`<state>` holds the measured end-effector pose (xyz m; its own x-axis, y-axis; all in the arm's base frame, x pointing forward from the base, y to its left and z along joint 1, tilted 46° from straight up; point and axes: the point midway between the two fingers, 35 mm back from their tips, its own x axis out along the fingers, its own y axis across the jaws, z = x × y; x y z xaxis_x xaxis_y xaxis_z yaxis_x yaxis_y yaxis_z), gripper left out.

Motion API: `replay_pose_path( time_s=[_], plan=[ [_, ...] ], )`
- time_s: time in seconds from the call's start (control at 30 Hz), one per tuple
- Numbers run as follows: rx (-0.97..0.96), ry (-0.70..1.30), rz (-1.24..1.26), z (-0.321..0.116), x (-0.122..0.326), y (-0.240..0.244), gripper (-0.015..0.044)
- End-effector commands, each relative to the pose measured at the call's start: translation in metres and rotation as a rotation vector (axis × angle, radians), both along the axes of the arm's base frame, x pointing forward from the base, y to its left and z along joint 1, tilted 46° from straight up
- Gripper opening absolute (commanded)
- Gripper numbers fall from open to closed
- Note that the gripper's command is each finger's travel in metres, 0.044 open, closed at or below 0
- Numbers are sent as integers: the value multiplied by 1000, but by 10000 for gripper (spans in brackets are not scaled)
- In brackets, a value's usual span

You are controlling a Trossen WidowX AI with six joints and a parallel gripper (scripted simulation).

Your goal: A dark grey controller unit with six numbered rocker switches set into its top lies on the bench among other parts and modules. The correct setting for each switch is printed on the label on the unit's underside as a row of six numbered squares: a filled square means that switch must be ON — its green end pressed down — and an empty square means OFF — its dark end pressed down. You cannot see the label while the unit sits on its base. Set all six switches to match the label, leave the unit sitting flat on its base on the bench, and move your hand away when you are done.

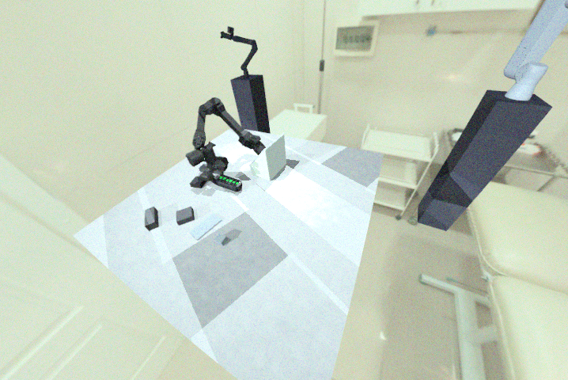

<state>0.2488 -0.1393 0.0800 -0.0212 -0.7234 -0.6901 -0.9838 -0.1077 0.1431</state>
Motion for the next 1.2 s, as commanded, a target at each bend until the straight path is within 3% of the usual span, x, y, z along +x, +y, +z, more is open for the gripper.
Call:
replay_pose_path(
  time_s=[0.0,1.17],
  plan=[
    [3,11,6,-2,-1,-2,338],
    [2,10,6,-16,-1,-21,338]
  ],
)
